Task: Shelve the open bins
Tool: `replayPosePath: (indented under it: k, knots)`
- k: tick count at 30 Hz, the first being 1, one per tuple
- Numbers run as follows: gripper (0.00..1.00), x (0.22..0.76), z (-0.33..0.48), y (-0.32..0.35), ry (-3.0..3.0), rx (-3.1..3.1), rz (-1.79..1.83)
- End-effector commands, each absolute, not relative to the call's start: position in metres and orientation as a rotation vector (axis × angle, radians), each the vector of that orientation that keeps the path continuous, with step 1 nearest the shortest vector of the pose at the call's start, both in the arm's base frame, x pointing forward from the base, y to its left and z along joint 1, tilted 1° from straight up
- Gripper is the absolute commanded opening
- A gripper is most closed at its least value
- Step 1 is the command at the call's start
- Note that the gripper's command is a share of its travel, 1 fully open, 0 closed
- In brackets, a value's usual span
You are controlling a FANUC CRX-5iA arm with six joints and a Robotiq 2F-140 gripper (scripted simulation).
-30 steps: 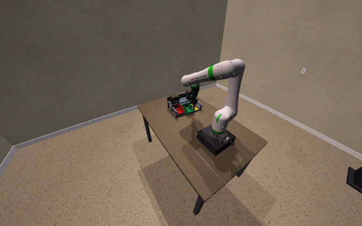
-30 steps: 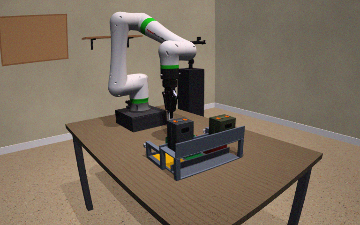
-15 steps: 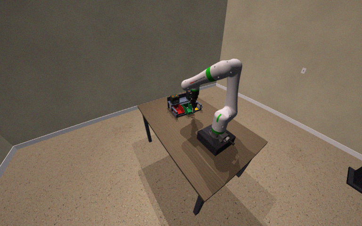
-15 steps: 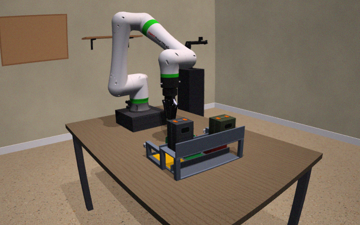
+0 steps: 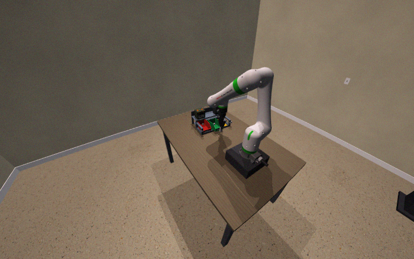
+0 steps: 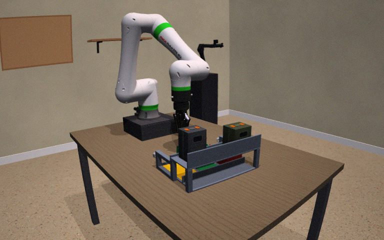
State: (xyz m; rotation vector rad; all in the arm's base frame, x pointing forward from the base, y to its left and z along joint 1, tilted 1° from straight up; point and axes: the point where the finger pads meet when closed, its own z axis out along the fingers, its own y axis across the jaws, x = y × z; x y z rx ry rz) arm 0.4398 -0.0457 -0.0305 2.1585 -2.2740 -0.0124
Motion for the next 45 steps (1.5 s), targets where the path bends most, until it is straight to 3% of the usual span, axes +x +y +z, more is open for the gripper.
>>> replayPosePath:
  k: [1,45]
  knots:
    - [0.0,0.4401,-0.0363,-0.0458,-2.274,2.159,-0.012]
    - [0.0,0.4487,-0.0412,-0.0463,-2.274,2.159,-0.012]
